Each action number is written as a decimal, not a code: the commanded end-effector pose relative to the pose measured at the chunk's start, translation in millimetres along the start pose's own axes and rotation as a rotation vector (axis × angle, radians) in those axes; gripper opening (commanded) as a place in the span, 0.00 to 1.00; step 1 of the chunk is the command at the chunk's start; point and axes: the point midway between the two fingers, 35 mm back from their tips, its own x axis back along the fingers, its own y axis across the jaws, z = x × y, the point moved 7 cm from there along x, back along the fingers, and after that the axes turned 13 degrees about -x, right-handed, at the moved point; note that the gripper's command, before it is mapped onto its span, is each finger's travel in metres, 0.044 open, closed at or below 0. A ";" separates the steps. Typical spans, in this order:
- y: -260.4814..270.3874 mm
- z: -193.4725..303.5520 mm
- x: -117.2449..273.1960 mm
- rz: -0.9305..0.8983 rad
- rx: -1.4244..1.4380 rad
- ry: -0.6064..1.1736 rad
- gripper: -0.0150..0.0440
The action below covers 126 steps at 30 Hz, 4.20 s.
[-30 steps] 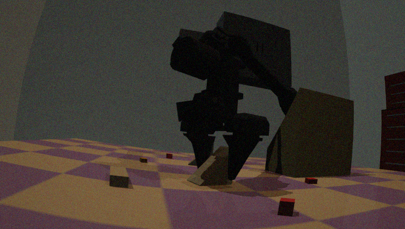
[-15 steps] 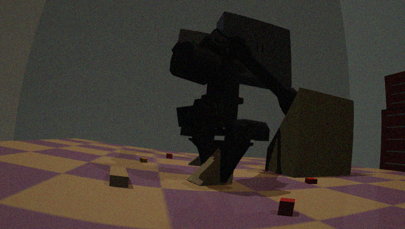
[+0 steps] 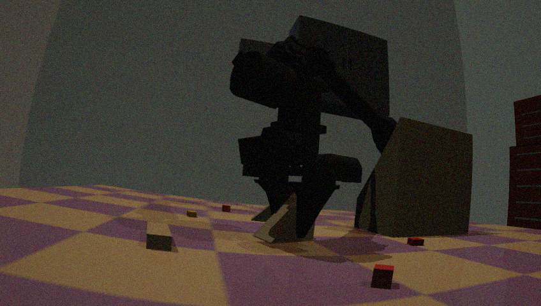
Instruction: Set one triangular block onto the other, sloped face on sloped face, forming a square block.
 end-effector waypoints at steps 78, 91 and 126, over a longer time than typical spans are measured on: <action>0.9 -1.8 20.6 0.003 1.620 -0.019 0.25; 1.0 -1.9 15.2 0.004 1.619 -0.019 0.25; 0.7 -1.5 -6.2 -0.002 1.606 -0.016 1.00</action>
